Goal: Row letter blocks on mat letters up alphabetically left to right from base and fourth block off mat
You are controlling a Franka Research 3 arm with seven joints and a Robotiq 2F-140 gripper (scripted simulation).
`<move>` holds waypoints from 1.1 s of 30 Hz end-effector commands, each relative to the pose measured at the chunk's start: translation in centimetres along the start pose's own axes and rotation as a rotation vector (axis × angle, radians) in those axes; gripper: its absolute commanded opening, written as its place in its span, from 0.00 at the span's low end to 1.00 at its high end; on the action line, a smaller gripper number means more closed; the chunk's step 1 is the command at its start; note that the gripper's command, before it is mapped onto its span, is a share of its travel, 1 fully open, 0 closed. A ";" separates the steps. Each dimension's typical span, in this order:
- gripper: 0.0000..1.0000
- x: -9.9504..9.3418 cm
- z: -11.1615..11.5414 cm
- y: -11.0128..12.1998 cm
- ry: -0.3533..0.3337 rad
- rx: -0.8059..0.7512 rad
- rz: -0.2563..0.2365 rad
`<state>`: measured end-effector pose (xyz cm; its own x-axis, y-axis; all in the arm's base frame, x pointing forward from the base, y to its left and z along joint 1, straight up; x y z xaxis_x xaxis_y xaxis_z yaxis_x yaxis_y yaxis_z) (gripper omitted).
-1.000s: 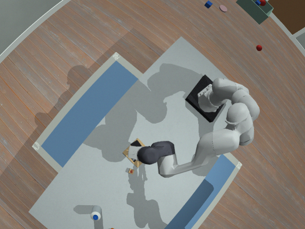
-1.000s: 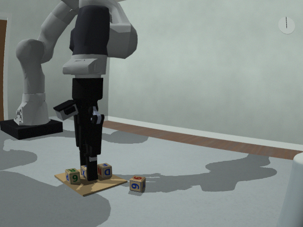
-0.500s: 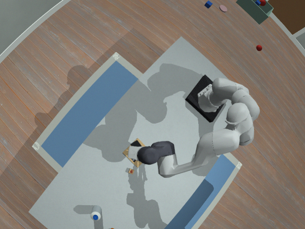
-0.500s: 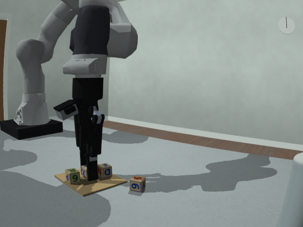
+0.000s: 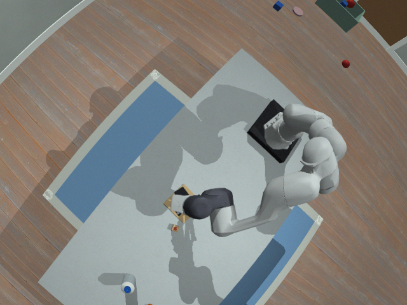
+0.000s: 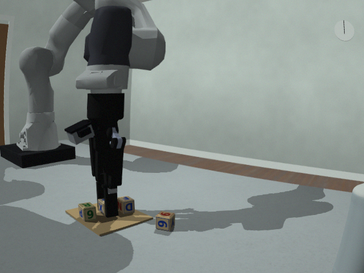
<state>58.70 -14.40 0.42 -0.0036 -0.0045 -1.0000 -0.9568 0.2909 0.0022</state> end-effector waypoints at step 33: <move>0.24 0.3 0.1 -0.1 0.000 -0.004 -0.002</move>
Point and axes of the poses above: the point where the finger pads meet when closed, its own x axis out along the fingers, its own y axis across the jaws, z = x × y, the point moved 1 cm from there along -x, back along the fingers, and after that the axes turned 3 degrees about x, right-handed, at the moved point
